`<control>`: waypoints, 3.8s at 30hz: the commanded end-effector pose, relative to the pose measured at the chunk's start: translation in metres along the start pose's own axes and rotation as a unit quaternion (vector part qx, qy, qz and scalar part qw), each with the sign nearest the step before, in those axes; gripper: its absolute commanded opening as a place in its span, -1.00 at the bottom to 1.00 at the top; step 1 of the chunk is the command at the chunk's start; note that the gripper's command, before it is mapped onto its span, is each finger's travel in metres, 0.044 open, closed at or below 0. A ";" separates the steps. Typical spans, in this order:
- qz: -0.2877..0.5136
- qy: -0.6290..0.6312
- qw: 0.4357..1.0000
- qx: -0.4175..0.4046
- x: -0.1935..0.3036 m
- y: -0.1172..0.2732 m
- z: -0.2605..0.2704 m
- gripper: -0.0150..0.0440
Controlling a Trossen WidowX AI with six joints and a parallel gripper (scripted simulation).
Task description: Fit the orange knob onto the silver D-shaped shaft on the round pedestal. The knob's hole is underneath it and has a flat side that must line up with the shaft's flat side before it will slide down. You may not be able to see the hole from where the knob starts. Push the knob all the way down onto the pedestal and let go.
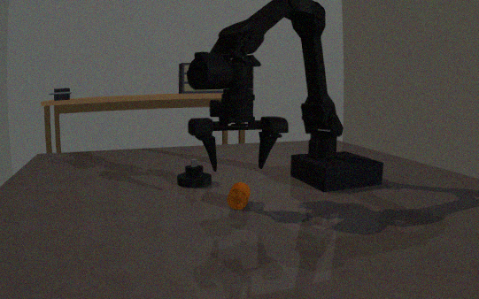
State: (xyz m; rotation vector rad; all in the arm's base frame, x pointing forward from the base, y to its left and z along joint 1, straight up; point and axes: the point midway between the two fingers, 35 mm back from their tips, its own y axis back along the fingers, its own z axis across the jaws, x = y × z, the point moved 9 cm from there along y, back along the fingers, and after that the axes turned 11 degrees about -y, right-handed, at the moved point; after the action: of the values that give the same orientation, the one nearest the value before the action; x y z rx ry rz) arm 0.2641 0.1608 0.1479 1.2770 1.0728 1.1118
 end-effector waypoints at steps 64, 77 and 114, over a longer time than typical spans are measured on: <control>0.000 0.982 0.191 -0.001 0.013 -0.022 0.000 1.00; 0.000 0.982 0.191 -0.001 0.013 -0.043 0.001 1.00; 0.000 0.982 0.191 -0.001 0.012 -0.063 0.000 0.16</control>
State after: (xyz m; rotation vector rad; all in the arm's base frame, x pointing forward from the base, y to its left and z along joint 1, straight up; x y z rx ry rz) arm 0.2676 0.1738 0.0851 -1.4475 2.5048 2.5127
